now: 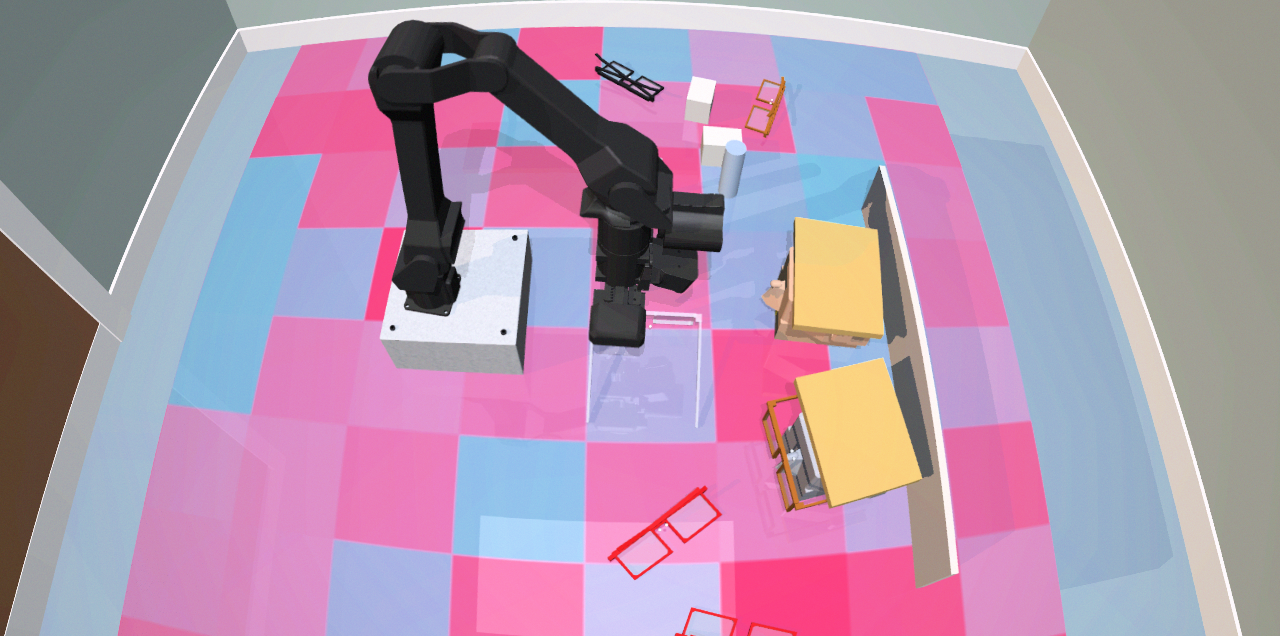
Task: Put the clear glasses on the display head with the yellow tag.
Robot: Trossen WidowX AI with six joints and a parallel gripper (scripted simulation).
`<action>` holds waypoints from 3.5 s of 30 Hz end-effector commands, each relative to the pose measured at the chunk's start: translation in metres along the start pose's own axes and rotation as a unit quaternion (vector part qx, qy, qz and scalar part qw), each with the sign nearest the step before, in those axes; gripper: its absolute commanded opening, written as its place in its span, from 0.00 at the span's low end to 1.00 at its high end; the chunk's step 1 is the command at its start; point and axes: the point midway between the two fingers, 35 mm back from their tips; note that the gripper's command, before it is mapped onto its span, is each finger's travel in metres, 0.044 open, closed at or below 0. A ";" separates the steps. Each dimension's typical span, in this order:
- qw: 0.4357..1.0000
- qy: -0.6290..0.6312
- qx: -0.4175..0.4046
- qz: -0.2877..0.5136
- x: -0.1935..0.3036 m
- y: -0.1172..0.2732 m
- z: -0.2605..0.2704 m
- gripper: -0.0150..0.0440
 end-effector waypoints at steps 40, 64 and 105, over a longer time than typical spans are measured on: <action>1.000 0.002 0.000 -0.013 -0.008 0.005 -0.003 0.49; 1.000 0.002 -0.001 -0.013 -0.007 -0.034 -0.003 0.49; 1.000 0.003 0.001 -0.013 -0.008 0.032 -0.005 0.25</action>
Point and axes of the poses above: the point midway between the two fingers, 35 mm back from their tips, its own y axis back along the fingers, its own z axis across the jaws, x = y × z, and after that the axes turned 7 degrees about y, right-handed
